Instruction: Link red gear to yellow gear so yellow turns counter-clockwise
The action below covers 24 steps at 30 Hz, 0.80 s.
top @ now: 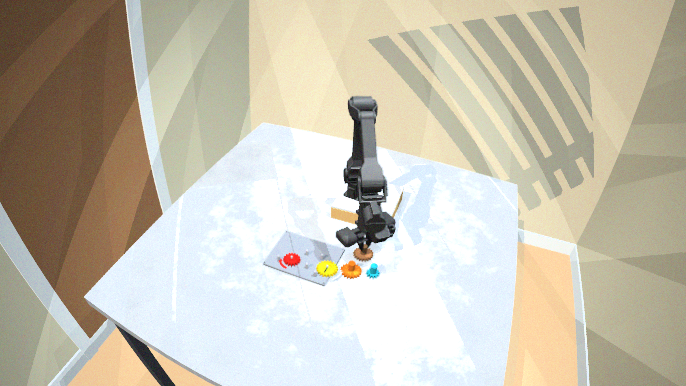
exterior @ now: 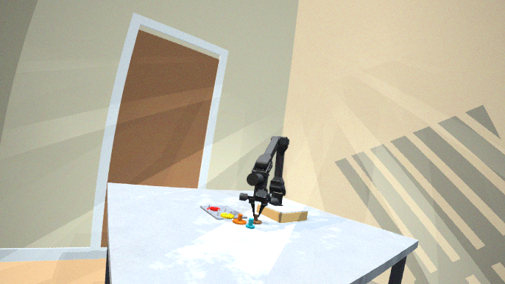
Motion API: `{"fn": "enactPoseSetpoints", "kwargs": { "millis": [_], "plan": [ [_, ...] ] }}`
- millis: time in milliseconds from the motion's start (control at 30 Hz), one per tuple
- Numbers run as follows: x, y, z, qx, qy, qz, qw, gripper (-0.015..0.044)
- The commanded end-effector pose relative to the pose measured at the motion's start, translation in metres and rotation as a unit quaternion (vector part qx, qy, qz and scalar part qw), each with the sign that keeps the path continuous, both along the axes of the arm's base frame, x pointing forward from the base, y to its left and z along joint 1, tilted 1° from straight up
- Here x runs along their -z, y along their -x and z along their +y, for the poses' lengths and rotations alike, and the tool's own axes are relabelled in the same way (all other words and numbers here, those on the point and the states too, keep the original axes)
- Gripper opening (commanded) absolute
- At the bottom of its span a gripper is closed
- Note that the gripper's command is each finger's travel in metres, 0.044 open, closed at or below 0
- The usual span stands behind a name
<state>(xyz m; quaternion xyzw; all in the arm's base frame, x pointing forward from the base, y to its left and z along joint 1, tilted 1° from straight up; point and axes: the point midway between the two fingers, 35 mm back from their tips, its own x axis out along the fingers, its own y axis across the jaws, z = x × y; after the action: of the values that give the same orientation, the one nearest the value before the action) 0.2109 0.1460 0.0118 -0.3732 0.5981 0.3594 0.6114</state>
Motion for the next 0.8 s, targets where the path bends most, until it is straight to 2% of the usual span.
{"fn": "enactPoseSetpoints", "kwargs": {
  "millis": [0,33,767],
  "plan": [
    [0.001,0.000,0.000,-0.002,0.002,0.001,1.000,0.0012],
    [0.001,0.000,0.000,-0.002,0.002,0.001,1.000,0.0000],
    [-0.049,-0.006,0.004,-0.002,0.002,0.000,1.000,0.0000]
  ]
}}
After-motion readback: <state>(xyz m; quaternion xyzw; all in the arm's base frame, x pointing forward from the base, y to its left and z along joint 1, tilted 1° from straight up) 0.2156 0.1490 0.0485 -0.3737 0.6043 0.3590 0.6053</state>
